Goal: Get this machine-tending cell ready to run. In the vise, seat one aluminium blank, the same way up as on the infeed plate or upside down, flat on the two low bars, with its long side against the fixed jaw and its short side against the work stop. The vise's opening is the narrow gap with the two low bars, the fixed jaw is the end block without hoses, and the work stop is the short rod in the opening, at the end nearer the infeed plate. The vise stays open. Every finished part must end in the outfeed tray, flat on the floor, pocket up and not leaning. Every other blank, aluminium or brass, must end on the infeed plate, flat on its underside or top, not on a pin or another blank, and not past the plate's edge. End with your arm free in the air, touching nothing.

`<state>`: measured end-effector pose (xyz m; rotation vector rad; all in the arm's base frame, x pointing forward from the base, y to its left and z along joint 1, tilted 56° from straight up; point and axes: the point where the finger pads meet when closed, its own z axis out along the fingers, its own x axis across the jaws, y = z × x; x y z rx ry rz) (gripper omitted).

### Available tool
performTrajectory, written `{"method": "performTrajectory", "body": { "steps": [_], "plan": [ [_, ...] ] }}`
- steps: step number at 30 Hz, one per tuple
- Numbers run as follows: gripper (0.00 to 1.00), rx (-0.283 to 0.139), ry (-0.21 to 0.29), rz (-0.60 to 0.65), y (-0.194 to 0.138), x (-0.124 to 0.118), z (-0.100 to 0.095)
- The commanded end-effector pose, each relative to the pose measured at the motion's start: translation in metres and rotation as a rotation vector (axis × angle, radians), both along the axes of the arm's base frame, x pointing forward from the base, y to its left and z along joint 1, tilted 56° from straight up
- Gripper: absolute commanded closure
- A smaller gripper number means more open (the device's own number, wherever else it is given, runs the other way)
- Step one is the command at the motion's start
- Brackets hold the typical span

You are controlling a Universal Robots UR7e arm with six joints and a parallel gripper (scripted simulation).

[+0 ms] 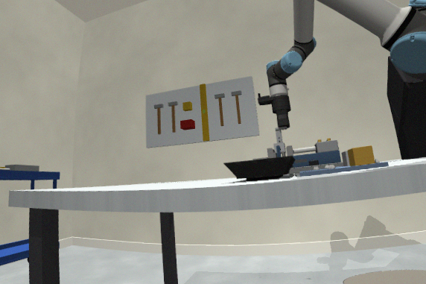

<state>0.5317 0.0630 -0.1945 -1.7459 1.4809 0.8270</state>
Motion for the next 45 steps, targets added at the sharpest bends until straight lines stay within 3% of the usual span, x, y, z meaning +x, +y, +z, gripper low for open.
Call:
{"method": "performTrajectory", "body": {
  "steps": [1, 45],
  "plan": [
    [1.0, 0.0, -0.001, 0.001, 0.0, 0.001, 0.001],
    [1.0, 0.002, 0.003, 0.001, 0.012, -0.002, -0.007]
  ]
}}
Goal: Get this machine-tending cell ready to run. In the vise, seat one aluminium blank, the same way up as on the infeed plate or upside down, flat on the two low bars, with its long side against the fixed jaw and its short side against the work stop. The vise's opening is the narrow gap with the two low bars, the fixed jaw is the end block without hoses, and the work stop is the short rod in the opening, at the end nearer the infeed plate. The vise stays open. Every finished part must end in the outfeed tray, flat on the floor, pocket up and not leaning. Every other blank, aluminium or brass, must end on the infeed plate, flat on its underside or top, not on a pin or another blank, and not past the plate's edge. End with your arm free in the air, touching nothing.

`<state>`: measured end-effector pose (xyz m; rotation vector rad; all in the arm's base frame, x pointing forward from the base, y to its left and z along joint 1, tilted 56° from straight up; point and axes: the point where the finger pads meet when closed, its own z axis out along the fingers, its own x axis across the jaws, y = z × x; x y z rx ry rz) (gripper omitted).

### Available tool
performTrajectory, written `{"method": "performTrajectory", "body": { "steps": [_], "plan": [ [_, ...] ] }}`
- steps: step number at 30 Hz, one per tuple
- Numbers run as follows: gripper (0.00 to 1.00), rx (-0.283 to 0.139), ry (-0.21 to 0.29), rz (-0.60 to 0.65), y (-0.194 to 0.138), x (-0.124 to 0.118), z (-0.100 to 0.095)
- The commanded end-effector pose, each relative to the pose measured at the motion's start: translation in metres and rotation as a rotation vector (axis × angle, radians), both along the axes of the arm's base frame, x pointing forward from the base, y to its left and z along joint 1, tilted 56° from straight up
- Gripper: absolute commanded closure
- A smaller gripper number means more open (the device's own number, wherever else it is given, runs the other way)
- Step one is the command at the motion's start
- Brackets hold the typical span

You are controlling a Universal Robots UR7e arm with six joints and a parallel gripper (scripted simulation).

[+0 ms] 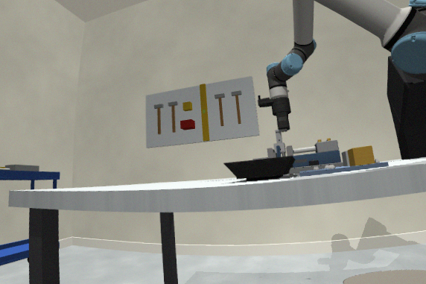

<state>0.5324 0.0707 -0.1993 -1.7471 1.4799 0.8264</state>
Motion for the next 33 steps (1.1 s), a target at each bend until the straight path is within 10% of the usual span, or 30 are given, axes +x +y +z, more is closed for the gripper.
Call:
{"method": "performTrajectory", "body": {
  "steps": [1, 33],
  "plan": [
    [1.0, 0.003, 0.004, 0.0, 0.0046, -0.0025, -0.0023],
    [1.0, 0.002, 0.003, 0.0, 0.007, -0.002, -0.0042]
  ]
}}
